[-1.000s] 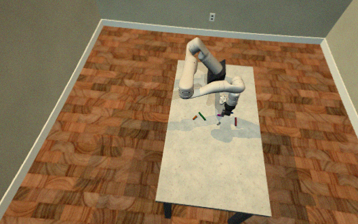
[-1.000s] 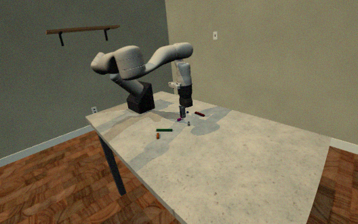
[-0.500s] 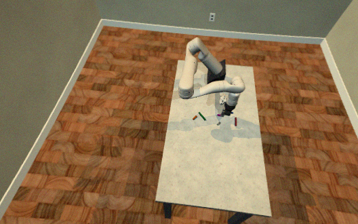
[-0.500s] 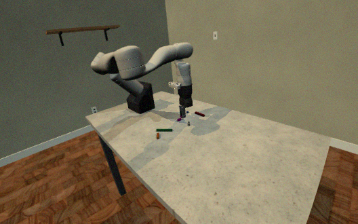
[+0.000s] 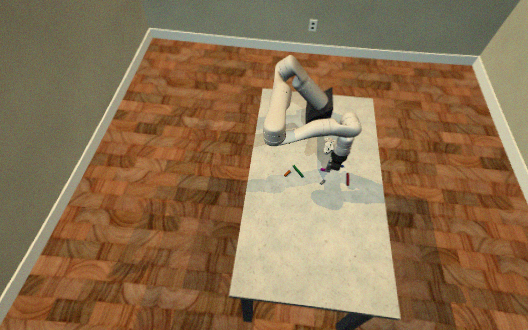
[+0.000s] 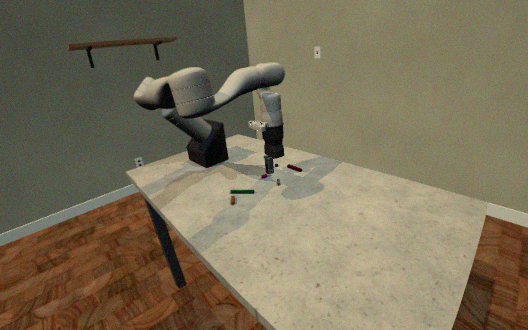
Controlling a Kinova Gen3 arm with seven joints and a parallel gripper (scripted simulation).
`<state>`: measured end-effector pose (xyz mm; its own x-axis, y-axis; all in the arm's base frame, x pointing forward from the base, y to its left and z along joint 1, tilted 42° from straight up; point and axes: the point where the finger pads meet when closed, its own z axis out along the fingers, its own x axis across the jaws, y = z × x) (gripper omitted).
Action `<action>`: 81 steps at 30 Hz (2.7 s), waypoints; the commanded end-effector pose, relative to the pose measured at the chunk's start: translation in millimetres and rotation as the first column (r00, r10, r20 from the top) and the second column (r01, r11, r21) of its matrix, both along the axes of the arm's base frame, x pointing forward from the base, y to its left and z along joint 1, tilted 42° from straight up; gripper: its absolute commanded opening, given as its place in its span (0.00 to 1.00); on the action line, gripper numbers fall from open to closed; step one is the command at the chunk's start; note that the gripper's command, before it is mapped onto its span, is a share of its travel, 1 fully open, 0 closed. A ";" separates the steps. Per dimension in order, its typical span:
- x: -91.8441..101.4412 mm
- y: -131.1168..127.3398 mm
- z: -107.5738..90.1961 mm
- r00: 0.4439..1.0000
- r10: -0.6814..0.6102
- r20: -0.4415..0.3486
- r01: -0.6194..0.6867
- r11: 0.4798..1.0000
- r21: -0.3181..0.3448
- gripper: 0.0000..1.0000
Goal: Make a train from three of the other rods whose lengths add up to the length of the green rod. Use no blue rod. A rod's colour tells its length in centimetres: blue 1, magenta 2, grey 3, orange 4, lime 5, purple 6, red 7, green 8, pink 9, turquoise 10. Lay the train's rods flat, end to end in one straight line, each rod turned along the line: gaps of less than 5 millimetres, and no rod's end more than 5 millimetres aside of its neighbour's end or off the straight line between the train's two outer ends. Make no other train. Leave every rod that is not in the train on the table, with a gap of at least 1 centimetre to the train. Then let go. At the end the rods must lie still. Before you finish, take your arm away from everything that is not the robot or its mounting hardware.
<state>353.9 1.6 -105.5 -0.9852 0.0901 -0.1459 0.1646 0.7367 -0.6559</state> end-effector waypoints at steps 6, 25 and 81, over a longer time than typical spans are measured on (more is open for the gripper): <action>0.4 0.8 0.3 1.000 0.001 0.001 -0.001 1.000 0.001 0.24; 0.3 1.1 0.1 1.000 0.001 0.001 -0.001 1.000 0.001 0.24; 0.9 -7.1 -9.0 1.000 0.001 0.001 -0.001 1.000 0.001 0.24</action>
<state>354.4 -6.3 -114.9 -0.9853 0.0897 -0.1456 0.1640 0.7368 -0.6559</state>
